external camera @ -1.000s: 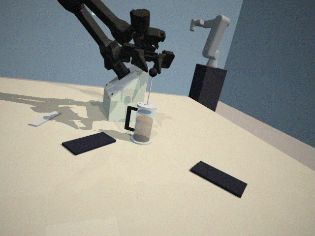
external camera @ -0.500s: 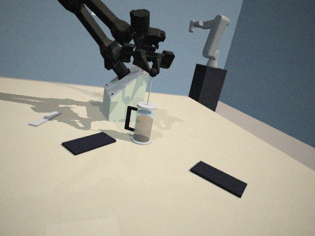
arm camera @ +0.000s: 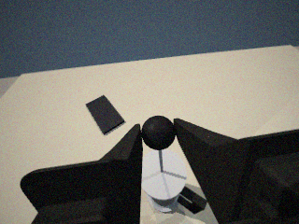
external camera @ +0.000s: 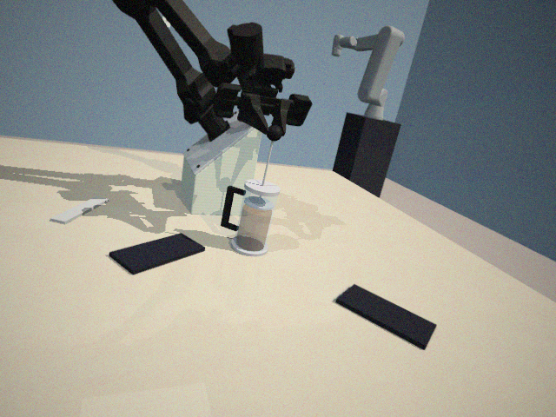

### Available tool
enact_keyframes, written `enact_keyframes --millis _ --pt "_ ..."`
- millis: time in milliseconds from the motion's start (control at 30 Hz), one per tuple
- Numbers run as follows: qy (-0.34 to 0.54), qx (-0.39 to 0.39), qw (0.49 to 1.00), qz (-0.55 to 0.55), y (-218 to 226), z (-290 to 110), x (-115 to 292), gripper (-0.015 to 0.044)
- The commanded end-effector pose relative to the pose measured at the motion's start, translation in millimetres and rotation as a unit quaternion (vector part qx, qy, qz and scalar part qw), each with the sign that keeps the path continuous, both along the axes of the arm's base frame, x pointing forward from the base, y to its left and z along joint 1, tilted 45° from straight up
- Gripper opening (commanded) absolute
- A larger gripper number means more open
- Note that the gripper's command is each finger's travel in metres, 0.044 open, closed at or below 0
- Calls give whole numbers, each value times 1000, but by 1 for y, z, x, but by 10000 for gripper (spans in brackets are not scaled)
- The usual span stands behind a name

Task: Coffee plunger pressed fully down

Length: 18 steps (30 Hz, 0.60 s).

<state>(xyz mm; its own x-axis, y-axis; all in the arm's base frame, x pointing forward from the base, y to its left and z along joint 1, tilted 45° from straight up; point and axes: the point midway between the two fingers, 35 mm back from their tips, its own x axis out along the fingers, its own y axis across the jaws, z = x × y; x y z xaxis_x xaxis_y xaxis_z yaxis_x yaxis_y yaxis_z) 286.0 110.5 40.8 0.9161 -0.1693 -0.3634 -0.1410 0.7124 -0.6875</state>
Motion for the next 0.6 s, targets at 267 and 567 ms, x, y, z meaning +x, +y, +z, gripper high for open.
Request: enact_keyframes --millis 267,567 --pt "16 -11 1000 -8 -20 -25 3 117" --pt "16 -11 1000 -7 -29 -36 7 117"
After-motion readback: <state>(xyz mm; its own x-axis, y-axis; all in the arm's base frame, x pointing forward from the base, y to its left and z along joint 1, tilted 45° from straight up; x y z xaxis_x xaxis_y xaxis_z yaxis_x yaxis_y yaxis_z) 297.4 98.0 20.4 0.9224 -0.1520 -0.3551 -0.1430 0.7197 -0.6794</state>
